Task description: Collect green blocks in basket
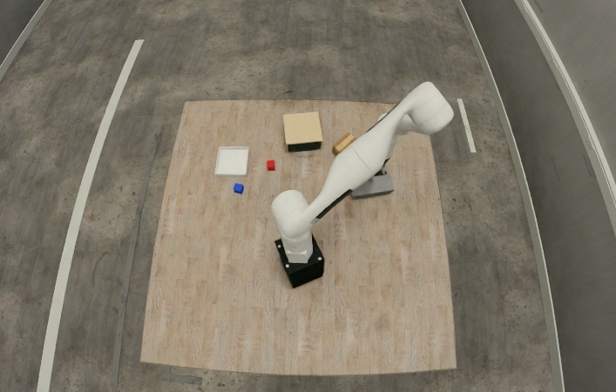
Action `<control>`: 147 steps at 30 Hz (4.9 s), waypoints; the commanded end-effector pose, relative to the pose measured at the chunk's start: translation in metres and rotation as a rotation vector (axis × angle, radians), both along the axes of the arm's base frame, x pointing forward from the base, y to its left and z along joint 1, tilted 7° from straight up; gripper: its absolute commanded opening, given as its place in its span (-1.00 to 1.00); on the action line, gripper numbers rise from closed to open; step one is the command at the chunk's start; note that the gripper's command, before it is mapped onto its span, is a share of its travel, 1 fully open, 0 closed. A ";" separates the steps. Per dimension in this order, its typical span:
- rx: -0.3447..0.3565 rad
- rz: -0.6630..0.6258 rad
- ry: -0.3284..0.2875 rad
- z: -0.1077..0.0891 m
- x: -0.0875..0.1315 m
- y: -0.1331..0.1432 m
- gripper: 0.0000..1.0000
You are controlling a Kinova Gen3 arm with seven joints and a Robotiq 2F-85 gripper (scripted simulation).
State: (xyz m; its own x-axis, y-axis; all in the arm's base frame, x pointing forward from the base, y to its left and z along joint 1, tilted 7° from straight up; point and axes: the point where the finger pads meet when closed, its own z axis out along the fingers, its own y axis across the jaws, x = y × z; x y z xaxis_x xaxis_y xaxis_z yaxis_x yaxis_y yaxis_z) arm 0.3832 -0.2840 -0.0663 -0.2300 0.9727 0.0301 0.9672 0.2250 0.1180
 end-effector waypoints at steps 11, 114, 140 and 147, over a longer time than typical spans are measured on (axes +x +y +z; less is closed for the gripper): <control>-0.001 0.000 -0.001 -0.032 0.004 0.001 -0.05; -0.001 0.000 -0.001 -0.081 0.009 0.003 -0.05; -0.001 0.000 -0.001 -0.082 0.010 0.003 -0.05; -0.001 0.000 -0.001 -0.082 0.010 0.003 -0.05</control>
State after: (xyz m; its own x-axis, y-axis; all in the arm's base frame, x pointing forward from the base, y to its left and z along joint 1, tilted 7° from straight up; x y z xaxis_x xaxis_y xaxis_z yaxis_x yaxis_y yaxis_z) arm 0.3922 -0.2803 -0.1495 -0.2299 0.9727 0.0303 0.9672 0.2250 0.1177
